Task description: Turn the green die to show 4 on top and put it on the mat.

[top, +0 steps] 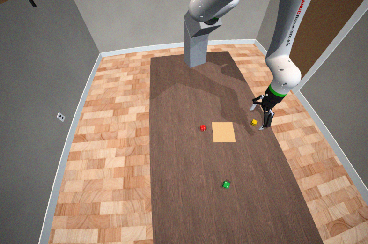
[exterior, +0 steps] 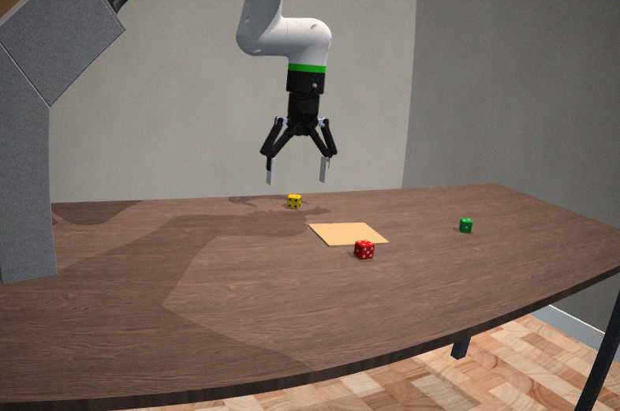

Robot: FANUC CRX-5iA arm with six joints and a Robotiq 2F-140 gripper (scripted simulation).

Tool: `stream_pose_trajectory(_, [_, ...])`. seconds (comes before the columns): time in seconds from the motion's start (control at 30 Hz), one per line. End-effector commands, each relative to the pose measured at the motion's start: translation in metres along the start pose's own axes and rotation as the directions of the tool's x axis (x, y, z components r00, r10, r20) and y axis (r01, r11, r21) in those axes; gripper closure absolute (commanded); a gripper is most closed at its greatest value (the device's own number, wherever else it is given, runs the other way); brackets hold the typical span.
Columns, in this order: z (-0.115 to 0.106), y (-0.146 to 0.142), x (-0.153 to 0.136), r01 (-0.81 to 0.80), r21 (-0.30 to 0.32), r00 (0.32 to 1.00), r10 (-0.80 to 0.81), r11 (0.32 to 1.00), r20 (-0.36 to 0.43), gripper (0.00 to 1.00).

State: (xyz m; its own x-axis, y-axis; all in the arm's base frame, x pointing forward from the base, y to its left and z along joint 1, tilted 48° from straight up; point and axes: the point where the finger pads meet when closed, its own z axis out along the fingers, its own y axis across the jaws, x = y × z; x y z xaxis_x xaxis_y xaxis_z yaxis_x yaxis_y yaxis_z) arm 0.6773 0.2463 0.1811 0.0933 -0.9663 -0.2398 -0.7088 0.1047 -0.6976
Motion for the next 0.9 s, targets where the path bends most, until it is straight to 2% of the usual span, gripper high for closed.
stream_pose_trajectory(0.0, [0.000, 0.000, 0.000, 0.000, 0.000, 1.000, 0.000, 1.000, 0.000, 0.00])
stream_pose_trajectory(0.6, [-0.001, 0.000, 0.000, 0.000, 0.000, 1.000, 0.000, 1.000, 0.000, 0.00])
stream_pose_trajectory(0.87, [-0.018, 0.000, 0.000, 0.000, 0.000, 1.000, 0.000, 1.000, 0.000, 0.00])
